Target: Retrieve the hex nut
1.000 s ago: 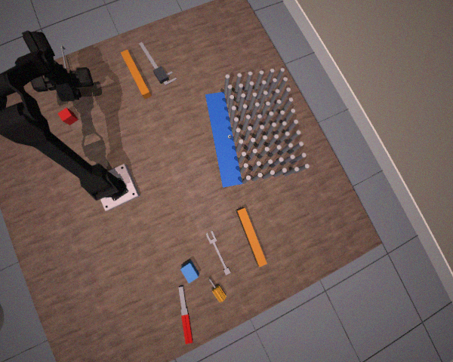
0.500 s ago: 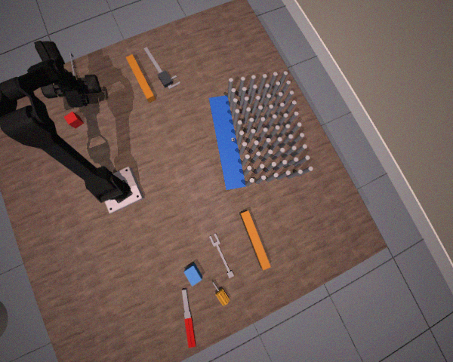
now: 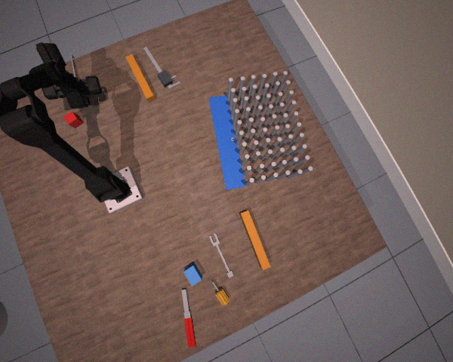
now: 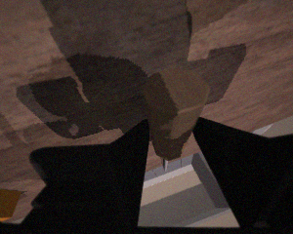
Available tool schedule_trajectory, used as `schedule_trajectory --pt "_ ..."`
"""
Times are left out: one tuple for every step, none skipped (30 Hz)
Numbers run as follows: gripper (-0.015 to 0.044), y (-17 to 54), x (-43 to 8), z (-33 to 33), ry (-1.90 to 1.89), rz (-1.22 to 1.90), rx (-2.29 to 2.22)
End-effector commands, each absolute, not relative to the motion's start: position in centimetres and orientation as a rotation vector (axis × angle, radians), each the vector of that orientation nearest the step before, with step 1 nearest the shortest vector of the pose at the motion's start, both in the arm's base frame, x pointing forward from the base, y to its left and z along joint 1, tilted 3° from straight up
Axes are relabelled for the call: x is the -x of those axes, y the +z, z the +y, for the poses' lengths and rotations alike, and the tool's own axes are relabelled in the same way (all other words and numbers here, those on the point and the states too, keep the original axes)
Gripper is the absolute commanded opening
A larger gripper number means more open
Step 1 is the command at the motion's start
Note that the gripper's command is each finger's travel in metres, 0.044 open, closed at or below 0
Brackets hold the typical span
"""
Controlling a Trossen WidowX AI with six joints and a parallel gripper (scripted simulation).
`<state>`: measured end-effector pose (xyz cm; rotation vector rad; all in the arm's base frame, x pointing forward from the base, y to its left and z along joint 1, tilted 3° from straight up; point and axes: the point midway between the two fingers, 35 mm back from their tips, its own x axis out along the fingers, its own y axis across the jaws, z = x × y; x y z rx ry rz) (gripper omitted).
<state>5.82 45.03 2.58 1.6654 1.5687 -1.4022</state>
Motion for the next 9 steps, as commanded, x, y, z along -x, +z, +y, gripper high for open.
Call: schedule_trajectory --pt "0.0210 2.64 -5.83 45.07 -1.401 1.570 -1.667" --pt "0.0236 2.64 -5.83 45.07 -1.401 1.570 -1.667" --pt "0.0262 2.64 -5.83 45.07 -1.401 1.570 -1.667" --pt "0.0289 2.64 -5.83 45.07 -1.401 1.570 -1.667" --pt "0.0315 2.64 -5.83 45.07 -1.401 1.570 -1.667" --pt "0.0341 2.64 -5.83 45.07 -1.401 1.570 -1.667" --pt "0.0367 2.64 -5.83 45.07 -1.401 1.570 -1.667" --pt "0.0394 2.64 -5.83 45.07 -1.401 1.570 -1.667" --pt "0.0420 2.64 -5.83 45.07 -1.401 1.570 -1.667"
